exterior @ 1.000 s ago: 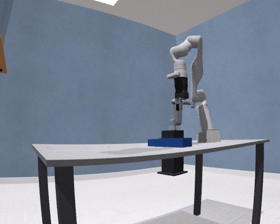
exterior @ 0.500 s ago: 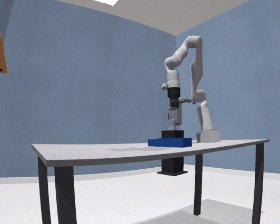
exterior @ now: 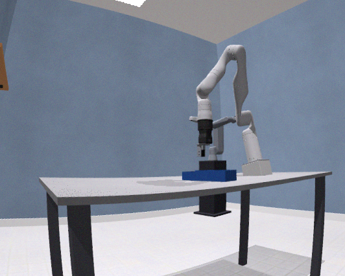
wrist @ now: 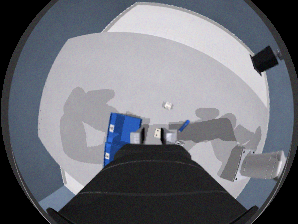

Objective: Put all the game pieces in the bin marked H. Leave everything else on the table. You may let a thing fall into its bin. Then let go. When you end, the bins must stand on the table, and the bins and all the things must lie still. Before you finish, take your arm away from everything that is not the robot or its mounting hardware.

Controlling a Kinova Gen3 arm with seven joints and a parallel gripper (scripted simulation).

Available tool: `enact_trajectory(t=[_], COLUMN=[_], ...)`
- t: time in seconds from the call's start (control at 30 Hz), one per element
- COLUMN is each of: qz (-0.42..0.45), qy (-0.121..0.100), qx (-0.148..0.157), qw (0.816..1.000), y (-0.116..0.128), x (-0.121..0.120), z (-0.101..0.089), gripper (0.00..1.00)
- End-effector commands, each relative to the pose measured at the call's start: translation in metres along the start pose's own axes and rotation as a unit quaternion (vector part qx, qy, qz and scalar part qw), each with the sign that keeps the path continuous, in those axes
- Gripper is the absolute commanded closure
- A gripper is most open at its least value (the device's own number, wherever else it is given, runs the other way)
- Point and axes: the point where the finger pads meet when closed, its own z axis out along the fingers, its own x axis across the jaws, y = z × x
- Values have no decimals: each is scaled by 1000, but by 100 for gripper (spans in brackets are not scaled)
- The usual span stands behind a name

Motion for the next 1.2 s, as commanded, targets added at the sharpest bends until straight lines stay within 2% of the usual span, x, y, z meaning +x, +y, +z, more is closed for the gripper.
enact_trajectory(t=[0.0, 0.13, 0.2, 0.23, 0.27, 1.17], qz=[78, 160, 160, 207, 208, 202], qy=[5, 4, 4, 8, 5, 7], qx=[3, 2, 2, 1, 5, 1], qw=[997, 987, 987, 978, 978, 979], y=[-29, -54, -54, -59, -67, -59], x=[19, 37, 37, 38, 41, 40], z=[16, 29, 29, 32, 34, 33], gripper=[36, 36, 36, 36, 36, 36])
